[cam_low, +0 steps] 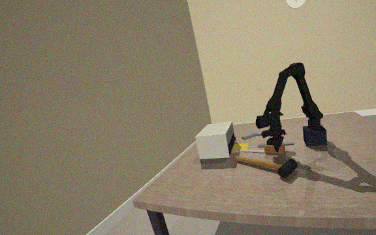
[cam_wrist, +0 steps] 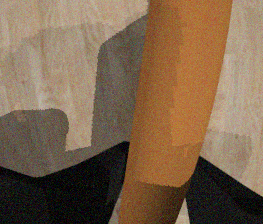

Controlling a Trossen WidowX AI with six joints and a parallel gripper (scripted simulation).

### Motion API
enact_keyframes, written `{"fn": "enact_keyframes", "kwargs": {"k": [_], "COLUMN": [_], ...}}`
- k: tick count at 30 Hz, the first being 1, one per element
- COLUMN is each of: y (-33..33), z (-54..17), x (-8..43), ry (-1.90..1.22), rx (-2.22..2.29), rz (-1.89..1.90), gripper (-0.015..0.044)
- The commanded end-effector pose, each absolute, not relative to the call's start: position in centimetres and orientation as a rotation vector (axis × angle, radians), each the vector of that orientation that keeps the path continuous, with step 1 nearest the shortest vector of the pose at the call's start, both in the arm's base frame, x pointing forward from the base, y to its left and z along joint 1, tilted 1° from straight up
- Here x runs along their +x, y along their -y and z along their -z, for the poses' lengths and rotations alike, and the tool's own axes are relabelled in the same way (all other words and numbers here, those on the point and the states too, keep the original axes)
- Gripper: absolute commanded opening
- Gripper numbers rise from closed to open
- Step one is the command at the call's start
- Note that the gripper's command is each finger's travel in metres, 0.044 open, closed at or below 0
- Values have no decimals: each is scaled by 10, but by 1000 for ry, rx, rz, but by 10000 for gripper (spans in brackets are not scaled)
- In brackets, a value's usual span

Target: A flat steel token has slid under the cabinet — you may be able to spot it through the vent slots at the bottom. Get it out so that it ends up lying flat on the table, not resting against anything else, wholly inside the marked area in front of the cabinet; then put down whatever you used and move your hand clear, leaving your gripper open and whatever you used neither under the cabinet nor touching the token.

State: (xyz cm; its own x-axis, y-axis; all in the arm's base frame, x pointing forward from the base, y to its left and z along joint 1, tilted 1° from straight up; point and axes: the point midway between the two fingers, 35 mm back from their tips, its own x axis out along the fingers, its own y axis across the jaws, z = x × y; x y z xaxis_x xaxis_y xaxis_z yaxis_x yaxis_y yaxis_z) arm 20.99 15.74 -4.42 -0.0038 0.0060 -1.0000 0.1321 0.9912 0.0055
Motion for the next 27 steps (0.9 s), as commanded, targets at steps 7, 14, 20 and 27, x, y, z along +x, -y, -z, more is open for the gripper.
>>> {"fn": "enact_keyframes", "kwargs": {"k": [7,14,20,27], "y": [-172,-180,-186,-182], "z": [43,43,42,43], "x": [209,208,207,206], "ry": [-1573,-1573,-1573,-1574], "rx": [120,124,126,125], "rz": [102,105,107,116], "gripper": [0,0,0,158]}}
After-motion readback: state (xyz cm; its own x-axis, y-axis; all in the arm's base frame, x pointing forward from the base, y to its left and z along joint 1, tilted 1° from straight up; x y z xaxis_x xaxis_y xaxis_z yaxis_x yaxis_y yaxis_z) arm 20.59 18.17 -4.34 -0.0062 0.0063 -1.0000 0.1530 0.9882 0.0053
